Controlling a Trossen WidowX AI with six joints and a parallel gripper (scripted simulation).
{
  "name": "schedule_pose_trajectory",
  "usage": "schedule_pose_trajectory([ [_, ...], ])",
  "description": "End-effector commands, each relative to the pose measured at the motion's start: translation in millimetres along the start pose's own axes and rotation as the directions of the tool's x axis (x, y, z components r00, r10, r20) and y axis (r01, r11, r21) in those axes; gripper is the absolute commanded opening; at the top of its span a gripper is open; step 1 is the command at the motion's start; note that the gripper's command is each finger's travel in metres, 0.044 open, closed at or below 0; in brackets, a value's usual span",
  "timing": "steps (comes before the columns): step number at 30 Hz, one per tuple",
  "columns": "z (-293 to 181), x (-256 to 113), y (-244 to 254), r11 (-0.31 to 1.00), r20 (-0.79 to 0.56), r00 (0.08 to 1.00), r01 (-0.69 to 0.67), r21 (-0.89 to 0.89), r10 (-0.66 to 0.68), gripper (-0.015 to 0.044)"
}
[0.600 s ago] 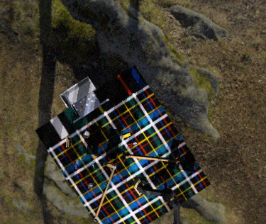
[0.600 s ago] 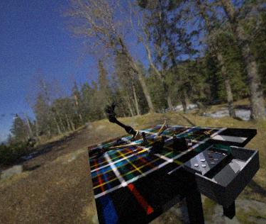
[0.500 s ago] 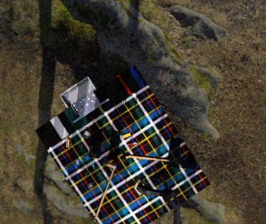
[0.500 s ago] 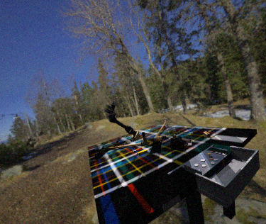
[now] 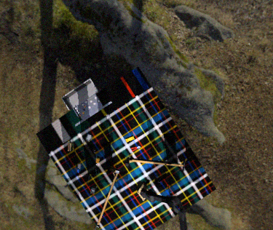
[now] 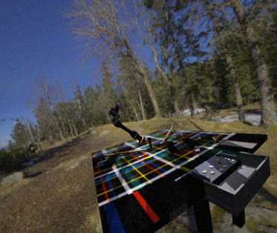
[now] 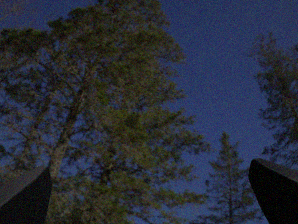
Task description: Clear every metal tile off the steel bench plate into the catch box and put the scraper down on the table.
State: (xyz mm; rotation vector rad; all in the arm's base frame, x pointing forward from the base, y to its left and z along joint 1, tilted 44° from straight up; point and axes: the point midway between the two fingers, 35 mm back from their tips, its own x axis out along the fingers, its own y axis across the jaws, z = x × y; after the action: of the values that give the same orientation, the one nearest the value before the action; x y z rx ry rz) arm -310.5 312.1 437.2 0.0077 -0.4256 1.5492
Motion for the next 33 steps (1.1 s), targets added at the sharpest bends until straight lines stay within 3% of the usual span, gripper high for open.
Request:
schedule_pose_trajectory([
  [1,6.4,9.6,-0.6,1.0,0.004,1.0,-0.002,0.006,0.002,0.044],
  [33,31.2,77.5,-37.9,1.0,-0.013,1.0,0.025,-0.002,-0.025,0.044],
])
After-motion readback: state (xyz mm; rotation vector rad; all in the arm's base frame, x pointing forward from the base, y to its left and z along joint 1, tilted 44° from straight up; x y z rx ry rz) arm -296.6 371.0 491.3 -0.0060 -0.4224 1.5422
